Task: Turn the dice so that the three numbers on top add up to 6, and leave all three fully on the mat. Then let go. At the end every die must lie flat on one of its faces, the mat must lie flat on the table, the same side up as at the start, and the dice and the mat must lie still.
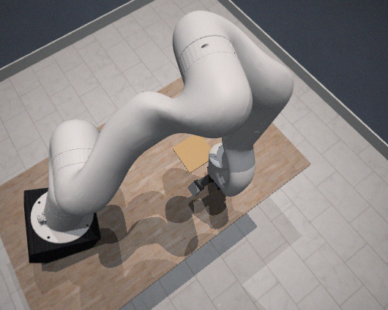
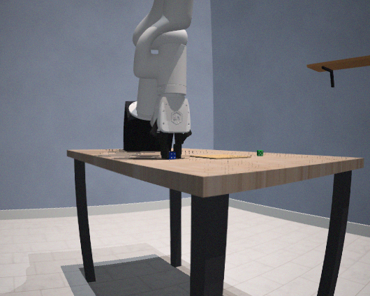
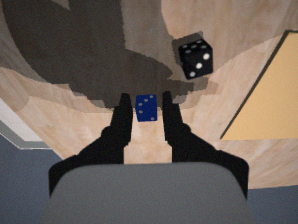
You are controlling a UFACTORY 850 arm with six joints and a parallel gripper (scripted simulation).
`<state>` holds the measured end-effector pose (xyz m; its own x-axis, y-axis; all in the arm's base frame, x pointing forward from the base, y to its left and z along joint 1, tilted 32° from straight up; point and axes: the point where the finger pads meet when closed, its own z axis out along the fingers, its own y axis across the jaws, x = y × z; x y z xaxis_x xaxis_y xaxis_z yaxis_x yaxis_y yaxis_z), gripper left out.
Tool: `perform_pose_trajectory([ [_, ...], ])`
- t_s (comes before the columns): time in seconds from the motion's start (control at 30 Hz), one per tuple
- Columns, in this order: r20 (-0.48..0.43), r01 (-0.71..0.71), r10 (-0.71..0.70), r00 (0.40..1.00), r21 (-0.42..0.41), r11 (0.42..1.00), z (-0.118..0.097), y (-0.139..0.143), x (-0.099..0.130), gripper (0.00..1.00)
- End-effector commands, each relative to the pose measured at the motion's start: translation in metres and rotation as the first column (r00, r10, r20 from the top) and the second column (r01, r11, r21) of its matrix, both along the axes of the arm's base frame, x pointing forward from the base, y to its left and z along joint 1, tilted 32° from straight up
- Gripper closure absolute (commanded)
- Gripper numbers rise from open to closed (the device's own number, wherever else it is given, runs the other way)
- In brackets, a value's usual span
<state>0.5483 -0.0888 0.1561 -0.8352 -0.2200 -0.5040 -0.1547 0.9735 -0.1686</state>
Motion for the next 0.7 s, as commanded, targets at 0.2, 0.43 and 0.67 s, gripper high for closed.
perform_pose_trajectory([
  [0.2,0.001,0.0,0.0,1.0,0.0,1.0,0.0006,-0.0001,0.0003,0.85],
  [0.43,0.001,0.0,0.0,1.0,0.0,1.0,0.0006,-0.0001,0.0003,0.85],
  [0.67,0.001,0.0,0.0,1.0,0.0,1.0,0.0006,-0.0001,0.0003,0.85],
])
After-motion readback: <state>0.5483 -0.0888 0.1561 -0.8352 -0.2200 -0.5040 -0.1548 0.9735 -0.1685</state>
